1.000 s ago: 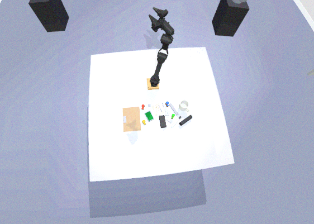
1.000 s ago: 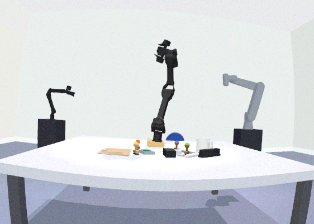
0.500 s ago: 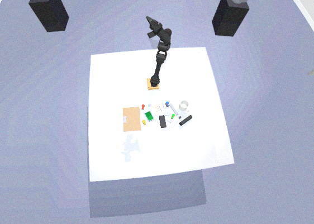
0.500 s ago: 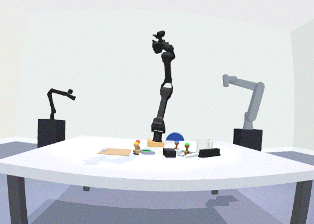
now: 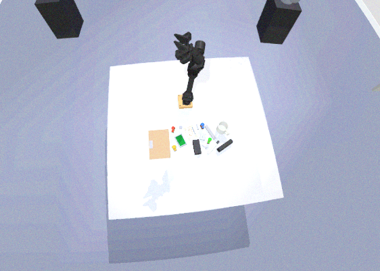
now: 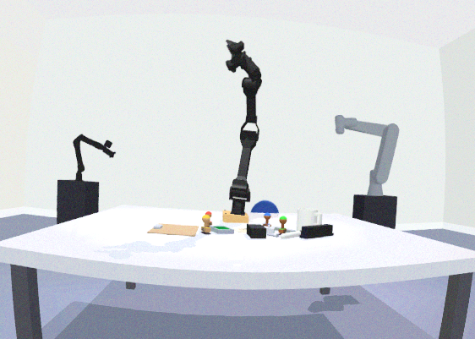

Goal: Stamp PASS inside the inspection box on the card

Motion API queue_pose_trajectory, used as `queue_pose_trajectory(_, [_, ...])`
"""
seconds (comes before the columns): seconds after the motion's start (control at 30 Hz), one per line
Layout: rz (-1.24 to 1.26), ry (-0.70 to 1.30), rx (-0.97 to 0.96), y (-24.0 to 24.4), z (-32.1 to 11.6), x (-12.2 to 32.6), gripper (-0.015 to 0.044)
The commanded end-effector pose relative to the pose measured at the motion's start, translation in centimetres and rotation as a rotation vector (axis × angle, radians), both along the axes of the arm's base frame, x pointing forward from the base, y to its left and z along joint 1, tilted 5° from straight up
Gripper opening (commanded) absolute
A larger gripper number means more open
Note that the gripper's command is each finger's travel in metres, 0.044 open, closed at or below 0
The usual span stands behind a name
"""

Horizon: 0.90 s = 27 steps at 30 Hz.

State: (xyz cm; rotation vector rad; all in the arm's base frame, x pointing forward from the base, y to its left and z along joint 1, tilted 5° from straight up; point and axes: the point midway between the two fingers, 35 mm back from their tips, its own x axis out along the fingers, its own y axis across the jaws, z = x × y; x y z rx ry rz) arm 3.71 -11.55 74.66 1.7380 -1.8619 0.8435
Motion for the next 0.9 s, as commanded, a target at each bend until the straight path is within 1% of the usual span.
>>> queue_pose_trajectory(0.0, [-0.018,0.161,-0.015,0.0,-0.2,3.8,0.0225])
queue_pose_trajectory(0.13, [-0.067,0.432,-0.051,0.2,-1.3,9.8,0.0225])
queue_pose_trajectory(0.3, [-0.088,0.622,-0.093,0.6,-2.5,14.3,0.0225])
queue_pose_trajectory(0.43, [-0.093,0.873,-0.175,1.7,-4.9,20.4,0.0225])
queue_pose_trajectory(0.63, [-0.085,1.242,-0.346,4.3,-10.2,28.9,0.0225])
queue_pose_trajectory(0.87, [-0.051,1.639,-0.619,8.6,-18.7,36.6,0.0225])
